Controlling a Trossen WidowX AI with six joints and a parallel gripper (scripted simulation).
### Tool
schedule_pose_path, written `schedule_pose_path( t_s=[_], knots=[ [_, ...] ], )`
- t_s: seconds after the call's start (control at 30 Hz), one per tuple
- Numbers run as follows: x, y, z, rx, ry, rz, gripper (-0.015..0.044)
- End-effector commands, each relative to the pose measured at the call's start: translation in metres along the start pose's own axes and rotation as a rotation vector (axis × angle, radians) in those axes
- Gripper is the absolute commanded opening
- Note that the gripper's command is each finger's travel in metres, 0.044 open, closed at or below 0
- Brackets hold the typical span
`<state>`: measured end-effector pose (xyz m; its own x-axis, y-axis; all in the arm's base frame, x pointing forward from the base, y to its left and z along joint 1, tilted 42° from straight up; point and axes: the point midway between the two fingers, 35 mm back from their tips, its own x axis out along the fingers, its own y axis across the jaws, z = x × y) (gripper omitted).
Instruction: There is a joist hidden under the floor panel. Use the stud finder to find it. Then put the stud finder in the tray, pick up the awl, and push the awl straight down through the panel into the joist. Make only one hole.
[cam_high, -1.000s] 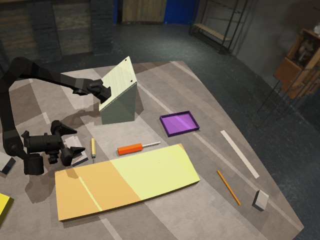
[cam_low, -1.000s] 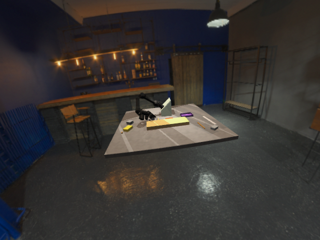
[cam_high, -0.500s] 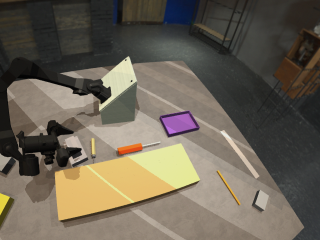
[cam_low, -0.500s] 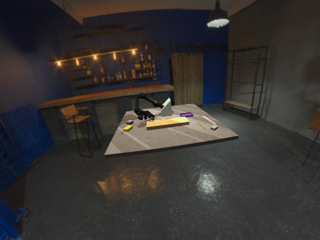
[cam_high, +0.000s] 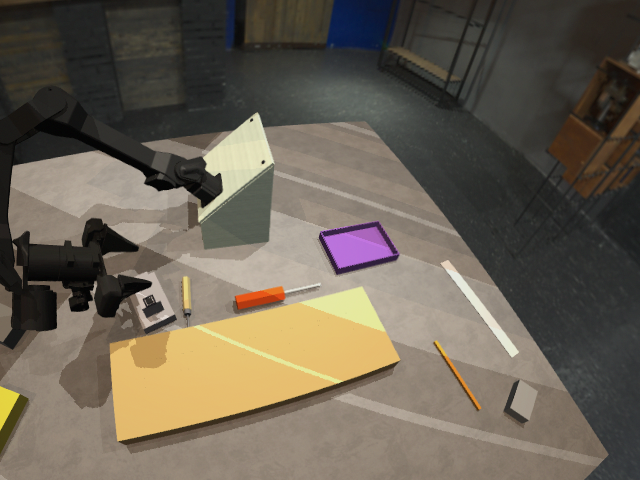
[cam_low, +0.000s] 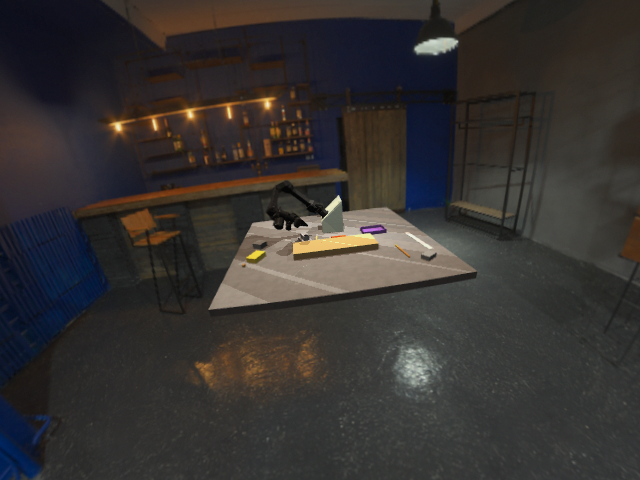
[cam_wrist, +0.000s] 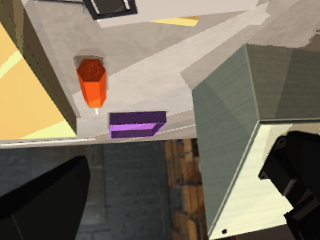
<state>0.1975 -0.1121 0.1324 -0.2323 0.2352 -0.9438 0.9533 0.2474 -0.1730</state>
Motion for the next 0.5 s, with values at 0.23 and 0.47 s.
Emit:
schedule_pose_path(
  t_s=[0.23,0.47],
  knots=[
    [0.014,-0.002,0.004,-0.500,-0.286,-0.021,0.0440],
    [0.027,-0.001,0.019,-1.181,-0.697,-0.268,0.0440]
  ],
)
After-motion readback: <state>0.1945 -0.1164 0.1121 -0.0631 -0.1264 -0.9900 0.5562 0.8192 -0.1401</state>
